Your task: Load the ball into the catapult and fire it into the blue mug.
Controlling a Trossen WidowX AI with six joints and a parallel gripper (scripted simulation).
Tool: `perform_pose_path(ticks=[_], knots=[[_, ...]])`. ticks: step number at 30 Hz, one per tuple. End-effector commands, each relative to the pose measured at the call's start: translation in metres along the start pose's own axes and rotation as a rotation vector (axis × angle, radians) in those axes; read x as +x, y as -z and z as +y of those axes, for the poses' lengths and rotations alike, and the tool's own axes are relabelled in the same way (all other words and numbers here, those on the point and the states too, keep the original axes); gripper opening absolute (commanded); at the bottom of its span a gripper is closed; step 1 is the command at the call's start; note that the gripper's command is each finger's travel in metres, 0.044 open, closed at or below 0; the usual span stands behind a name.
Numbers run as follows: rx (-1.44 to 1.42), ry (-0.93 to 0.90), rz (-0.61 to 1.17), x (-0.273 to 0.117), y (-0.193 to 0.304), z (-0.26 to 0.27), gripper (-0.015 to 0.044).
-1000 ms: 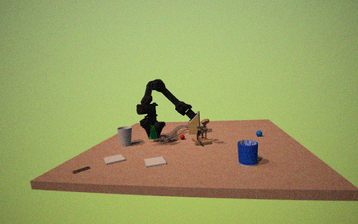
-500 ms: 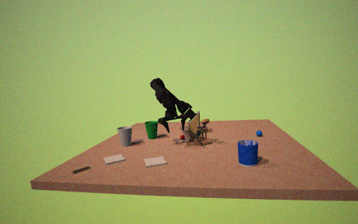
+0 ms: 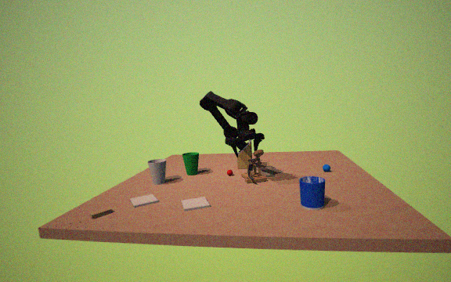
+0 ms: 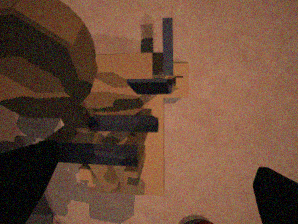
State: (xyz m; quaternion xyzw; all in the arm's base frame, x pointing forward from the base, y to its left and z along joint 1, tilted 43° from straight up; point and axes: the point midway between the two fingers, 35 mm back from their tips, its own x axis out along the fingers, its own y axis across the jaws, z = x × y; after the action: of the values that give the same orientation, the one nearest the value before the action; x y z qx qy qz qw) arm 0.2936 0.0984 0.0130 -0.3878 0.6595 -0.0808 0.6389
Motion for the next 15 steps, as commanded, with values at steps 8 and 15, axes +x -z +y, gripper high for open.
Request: perform_pose_path(ticks=[8,15], knots=[[-0.145,0.056,0.036,-0.009,0.008,0.047,0.0361],[-0.145,0.056,0.036,-0.009,0.008,0.047,0.0177]])
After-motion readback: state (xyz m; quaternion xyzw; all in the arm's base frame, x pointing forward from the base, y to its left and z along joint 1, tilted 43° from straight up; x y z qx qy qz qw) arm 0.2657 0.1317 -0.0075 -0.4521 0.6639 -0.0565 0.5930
